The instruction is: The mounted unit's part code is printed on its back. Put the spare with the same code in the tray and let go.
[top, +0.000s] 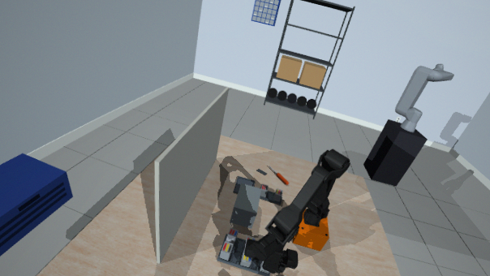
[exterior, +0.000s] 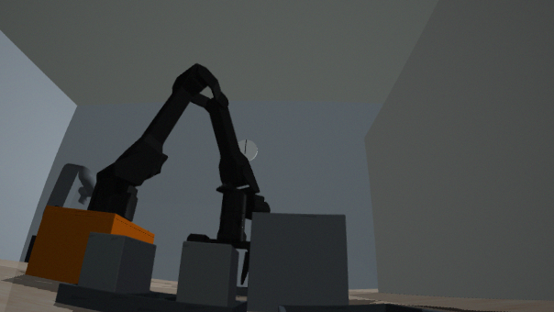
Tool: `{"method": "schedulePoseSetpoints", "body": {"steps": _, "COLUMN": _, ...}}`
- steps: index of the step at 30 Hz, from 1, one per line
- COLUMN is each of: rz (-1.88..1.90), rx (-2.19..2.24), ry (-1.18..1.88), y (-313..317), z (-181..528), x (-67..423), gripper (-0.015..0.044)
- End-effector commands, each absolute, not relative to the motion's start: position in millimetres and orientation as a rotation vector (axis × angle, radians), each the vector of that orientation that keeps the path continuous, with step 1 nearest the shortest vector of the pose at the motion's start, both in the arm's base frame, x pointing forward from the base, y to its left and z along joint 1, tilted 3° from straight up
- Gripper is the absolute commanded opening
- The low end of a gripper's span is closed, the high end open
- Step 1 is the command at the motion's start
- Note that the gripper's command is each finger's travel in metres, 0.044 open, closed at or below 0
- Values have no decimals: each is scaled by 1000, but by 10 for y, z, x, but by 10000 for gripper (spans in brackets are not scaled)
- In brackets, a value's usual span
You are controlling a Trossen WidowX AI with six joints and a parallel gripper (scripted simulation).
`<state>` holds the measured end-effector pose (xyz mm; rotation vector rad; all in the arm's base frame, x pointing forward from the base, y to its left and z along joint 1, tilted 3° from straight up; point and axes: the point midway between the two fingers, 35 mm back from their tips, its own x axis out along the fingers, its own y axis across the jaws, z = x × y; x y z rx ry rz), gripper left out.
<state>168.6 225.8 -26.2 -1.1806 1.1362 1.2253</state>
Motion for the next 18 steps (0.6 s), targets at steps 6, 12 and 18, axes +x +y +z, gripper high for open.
{"method": "schedulePoseSetpoints", "body": {"steps": 6, "rz": 1219, "rx": -1184, "ry": 1139, "y": 2246, "z": -270, "x": 1686, "gripper": 300}}
{"method": "schedulePoseSetpoints", "body": {"steps": 12, "rz": 1219, "rx": -1184, "ry": 1139, "y": 2246, "z": -270, "x": 1686, "gripper": 300}}
{"method": "schedulePoseSetpoints", "body": {"steps": 18, "rz": 1225, "rx": -1180, "ry": 1137, "y": 2257, "z": -263, "x": 1686, "gripper": 221}}
